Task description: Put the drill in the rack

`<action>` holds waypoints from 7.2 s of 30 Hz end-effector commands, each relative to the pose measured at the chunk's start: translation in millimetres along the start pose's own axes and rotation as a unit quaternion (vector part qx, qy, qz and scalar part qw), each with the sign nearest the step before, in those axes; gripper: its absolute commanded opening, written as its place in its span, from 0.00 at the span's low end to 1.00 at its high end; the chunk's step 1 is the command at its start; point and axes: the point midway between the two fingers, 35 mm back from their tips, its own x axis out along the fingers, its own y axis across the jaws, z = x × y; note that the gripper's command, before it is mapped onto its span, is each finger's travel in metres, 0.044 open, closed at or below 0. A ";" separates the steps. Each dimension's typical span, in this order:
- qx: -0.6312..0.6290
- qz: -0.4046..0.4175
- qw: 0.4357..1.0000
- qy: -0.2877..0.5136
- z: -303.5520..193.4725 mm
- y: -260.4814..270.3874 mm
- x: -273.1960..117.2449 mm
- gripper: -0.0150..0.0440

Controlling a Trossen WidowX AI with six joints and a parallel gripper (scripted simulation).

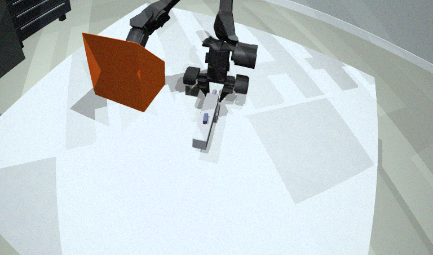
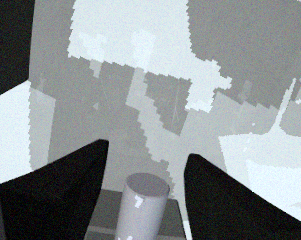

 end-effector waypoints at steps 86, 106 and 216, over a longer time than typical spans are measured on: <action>0.006 0.003 1.000 -0.002 31.9 -0.5 2.9 1.00; 0.006 0.003 1.000 -0.002 26.8 -0.2 4.5 1.00; 0.006 0.003 1.000 -0.003 80.9 -0.1 3.9 0.25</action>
